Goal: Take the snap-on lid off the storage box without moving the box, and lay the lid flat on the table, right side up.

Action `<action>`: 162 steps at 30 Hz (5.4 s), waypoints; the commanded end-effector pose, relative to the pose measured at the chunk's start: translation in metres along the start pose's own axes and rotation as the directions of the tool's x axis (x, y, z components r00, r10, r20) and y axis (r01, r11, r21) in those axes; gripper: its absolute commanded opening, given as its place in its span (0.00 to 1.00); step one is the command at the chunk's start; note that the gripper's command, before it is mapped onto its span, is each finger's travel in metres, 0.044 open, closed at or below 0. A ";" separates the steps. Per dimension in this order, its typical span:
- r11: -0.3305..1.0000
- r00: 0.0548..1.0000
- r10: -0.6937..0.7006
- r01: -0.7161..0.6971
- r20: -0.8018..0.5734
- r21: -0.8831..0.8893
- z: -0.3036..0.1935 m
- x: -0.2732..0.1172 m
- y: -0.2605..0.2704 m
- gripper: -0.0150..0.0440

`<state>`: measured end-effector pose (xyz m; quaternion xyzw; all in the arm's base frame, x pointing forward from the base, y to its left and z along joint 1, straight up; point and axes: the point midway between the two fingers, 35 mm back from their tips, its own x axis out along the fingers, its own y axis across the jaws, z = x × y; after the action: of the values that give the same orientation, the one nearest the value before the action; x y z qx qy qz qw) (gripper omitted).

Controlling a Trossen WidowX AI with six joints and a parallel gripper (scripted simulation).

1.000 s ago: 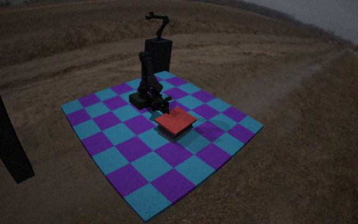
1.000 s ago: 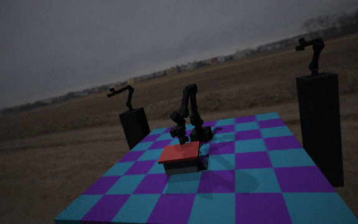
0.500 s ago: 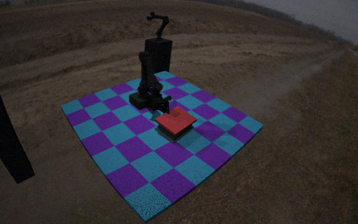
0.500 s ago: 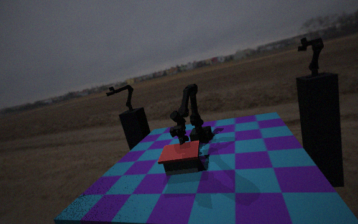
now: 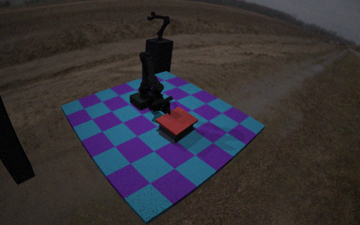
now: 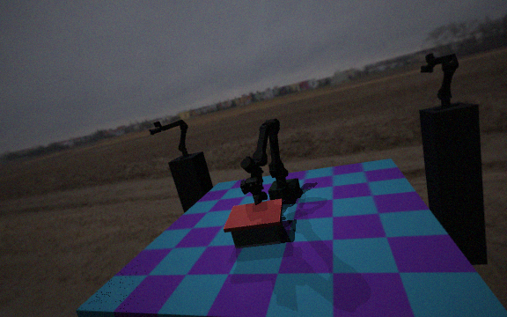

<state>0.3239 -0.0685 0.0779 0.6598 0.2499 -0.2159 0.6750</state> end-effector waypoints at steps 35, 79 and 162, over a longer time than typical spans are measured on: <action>1.000 1.000 0.000 0.000 0.001 0.001 0.000 0.003 0.002 0.25; 1.000 1.000 0.001 -0.001 0.002 0.002 0.000 0.001 0.008 0.25; 1.000 1.000 0.005 -0.005 0.002 0.002 0.000 -0.036 0.120 0.25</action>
<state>0.3688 -0.0651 0.1848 0.6592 0.2542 -0.2188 0.6730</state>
